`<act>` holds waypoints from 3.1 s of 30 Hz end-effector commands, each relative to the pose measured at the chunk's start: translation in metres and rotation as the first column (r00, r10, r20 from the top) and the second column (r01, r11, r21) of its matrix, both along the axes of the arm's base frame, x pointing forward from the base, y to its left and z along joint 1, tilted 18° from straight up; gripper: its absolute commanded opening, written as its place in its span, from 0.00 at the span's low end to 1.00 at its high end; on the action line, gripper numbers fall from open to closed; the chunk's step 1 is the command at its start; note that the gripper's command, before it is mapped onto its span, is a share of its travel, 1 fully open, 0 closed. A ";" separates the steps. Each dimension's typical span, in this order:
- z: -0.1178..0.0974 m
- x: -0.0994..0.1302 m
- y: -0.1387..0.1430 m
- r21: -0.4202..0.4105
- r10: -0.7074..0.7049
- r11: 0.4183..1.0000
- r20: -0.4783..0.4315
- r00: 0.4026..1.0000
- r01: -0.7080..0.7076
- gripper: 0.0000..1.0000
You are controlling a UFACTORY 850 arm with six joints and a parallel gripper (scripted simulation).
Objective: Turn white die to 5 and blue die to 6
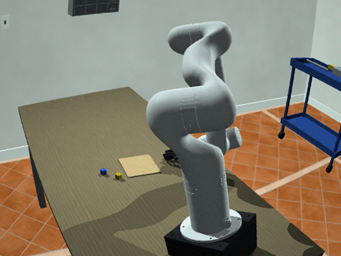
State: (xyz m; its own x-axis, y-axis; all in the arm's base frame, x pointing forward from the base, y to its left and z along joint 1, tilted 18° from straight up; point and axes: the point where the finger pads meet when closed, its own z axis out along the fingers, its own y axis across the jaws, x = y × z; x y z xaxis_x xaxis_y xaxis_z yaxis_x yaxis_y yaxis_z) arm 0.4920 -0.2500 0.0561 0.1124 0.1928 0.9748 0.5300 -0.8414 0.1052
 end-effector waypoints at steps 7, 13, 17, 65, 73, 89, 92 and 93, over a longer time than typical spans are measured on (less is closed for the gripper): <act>-0.003 0.001 0.000 -0.001 0.000 1.000 0.001 1.000 0.000 0.15; -0.003 0.001 0.000 -0.001 0.000 1.000 0.001 1.000 0.000 0.15; -0.003 0.001 0.000 -0.001 0.000 1.000 0.001 1.000 0.000 0.15; -0.003 0.001 0.000 -0.001 0.000 1.000 0.001 1.000 0.000 0.36; -0.003 0.001 0.000 -0.001 0.000 1.000 0.001 1.000 0.000 0.36; -0.003 0.001 0.000 -0.001 0.000 1.000 0.001 1.000 0.000 0.36; -0.003 0.001 0.000 -0.001 0.000 1.000 0.001 1.000 0.000 0.36; -0.003 0.001 0.000 -0.001 0.000 1.000 0.001 1.000 0.000 0.36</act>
State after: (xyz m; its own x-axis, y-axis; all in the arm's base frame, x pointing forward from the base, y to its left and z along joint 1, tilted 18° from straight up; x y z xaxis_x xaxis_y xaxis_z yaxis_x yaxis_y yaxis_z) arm 0.4933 -0.2498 0.0522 0.1124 0.1928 0.9748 0.5300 -0.8414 0.1053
